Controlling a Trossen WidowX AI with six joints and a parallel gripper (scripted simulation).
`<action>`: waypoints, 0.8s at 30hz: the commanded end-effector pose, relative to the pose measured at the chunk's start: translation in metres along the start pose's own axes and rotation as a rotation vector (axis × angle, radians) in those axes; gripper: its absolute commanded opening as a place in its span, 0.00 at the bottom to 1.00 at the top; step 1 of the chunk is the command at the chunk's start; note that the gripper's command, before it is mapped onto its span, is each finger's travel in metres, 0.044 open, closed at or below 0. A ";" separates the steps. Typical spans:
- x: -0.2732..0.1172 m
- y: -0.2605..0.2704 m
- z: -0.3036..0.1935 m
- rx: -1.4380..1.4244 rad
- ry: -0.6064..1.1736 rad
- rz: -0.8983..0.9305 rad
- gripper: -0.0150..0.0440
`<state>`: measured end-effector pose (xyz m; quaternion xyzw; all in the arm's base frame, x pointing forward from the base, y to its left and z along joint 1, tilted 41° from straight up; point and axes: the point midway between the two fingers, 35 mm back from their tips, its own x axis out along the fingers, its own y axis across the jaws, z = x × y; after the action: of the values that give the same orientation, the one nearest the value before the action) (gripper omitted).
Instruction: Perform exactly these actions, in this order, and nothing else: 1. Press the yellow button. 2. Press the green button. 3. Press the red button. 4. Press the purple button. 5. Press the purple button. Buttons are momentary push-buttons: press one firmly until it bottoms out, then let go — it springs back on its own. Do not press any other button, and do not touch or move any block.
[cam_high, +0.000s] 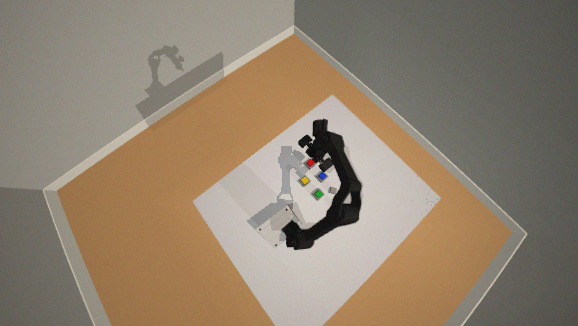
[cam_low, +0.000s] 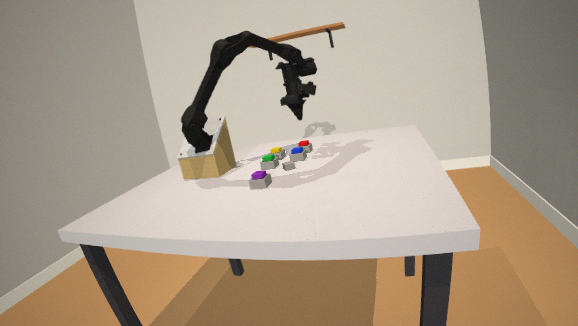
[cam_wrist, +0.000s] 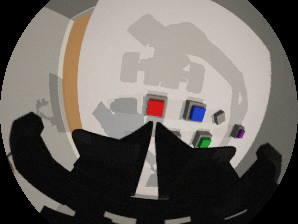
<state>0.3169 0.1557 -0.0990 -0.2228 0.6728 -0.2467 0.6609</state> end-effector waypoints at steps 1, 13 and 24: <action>0.051 -0.003 -0.003 -0.003 0.018 -0.018 0.29; 0.062 -0.003 -0.003 -0.003 0.018 -0.018 0.29; 0.081 -0.003 -0.003 -0.002 0.017 -0.019 0.29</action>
<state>0.3148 0.1103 -0.1533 -0.2229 0.6746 -0.2521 0.6570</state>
